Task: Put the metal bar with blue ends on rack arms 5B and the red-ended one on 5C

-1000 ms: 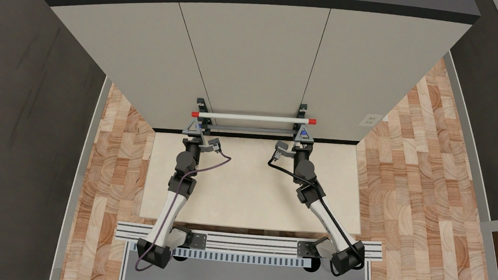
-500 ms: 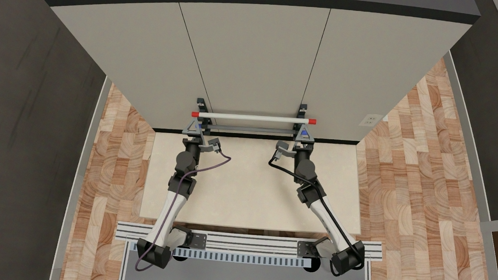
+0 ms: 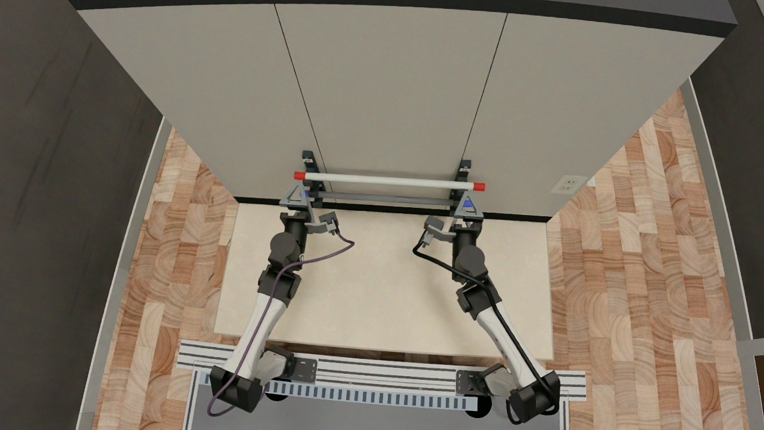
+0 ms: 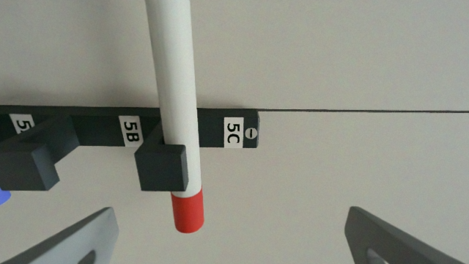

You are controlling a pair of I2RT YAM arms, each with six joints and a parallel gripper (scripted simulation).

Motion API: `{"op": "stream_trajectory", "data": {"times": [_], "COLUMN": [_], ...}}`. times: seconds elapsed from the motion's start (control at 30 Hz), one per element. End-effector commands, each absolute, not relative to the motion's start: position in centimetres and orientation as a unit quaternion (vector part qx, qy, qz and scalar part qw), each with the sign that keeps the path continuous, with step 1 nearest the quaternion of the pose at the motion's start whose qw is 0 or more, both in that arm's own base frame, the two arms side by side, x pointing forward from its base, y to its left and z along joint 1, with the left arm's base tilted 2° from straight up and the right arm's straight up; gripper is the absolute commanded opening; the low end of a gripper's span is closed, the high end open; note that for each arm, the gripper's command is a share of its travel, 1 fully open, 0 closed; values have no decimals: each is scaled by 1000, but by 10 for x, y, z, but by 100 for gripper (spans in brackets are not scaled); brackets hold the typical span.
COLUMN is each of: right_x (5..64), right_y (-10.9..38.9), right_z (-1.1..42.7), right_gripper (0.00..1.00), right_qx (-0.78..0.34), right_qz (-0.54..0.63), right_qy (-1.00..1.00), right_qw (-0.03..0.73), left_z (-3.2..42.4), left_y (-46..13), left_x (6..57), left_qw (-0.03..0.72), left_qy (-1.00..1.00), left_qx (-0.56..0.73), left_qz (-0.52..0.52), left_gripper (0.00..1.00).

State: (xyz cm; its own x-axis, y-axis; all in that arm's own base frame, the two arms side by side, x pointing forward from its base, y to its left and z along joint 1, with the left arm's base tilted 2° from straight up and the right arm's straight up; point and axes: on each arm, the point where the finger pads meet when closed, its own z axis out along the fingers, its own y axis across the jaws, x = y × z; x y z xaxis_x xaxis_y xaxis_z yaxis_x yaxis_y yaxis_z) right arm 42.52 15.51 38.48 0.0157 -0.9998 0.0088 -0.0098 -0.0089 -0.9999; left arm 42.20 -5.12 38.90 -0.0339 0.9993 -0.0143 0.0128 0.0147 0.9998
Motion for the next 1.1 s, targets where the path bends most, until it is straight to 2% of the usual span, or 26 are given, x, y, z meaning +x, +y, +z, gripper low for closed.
{"op": "stream_trajectory", "data": {"times": [0.0,0.8,1.07], "right_x": [420,420,421], "right_y": [149,149,157], "right_z": [397,397,370], "right_gripper": [100,100,95], "right_qx": [-504,-504,-504], "right_qz": [-499,-499,-499], "right_qy": [493,493,493], "right_qw": [505,505,505], "left_z": [403,403,376], "left_y": [-47,-47,-56], "left_x": [418,418,419], "left_qw": [502,502,502], "left_qy": [511,511,511], "left_qx": [480,480,480], "left_qz": [507,507,507], "left_gripper": [100,100,95]}}
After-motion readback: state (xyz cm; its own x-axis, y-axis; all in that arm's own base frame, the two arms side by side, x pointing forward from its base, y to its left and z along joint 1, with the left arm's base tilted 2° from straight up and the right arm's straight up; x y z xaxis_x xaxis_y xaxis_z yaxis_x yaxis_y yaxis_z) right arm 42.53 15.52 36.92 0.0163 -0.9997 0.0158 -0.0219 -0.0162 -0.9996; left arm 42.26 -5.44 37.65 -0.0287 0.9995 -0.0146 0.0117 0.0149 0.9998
